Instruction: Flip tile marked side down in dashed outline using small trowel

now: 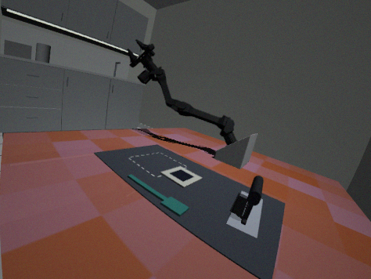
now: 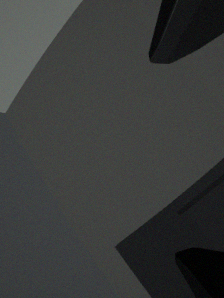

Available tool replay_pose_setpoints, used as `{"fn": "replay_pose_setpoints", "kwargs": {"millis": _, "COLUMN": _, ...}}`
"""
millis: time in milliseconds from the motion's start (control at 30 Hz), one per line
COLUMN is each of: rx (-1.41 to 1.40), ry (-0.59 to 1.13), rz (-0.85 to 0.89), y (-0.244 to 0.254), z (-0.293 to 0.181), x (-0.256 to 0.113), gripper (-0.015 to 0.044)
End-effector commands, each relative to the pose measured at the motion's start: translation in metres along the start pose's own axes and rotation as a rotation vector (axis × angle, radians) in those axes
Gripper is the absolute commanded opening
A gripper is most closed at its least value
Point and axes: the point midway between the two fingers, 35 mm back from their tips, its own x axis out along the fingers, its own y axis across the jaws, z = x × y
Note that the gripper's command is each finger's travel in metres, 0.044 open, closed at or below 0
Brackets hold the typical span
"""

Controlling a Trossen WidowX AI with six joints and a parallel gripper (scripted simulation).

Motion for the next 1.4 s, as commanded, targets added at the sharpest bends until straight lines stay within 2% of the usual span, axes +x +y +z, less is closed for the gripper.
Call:
{"fn": "replay_pose_setpoints", "kwargs": {"millis": 0, "rx": 0.000, "ry": 0.000, "rz": 0.000, "y": 0.0000, "z": 0.0000, "x": 0.0000, "gripper": 0.0374}}
{"fn": "replay_pose_setpoints", "kwargs": {"millis": 333, "rx": 0.000, "ry": -0.001, "rz": 0.000, "y": 0.0004, "z": 0.0006, "x": 0.0001, "gripper": 0.0111}}
{"fn": "replay_pose_setpoints", "kwargs": {"millis": 367, "rx": 0.000, "ry": -0.001, "rz": 0.000, "y": 0.0004, "z": 0.0006, "x": 0.0001, "gripper": 0.0100}}
{"fn": "replay_pose_setpoints", "kwargs": {"millis": 700, "rx": -0.001, "ry": -0.001, "rz": 0.001, "y": 0.0008, "z": 0.0008, "x": 0.0001, "gripper": 0.0100}}
{"fn": "replay_pose_setpoints", "kwargs": {"millis": 833, "rx": -0.001, "ry": -0.001, "rz": 0.001, "y": 0.0009, "z": 0.0009, "x": 0.0001, "gripper": 0.0000}}
{"fn": "replay_pose_setpoints", "kwargs": {"millis": 1267, "rx": -0.001, "ry": -0.002, "rz": 0.002, "y": 0.0012, "z": 0.0013, "x": 0.0002, "gripper": 0.0000}}
{"fn": "replay_pose_setpoints", "kwargs": {"millis": 1367, "rx": -0.001, "ry": -0.002, "rz": 0.002, "y": 0.0012, "z": 0.0013, "x": 0.0002, "gripper": 0.0079}}
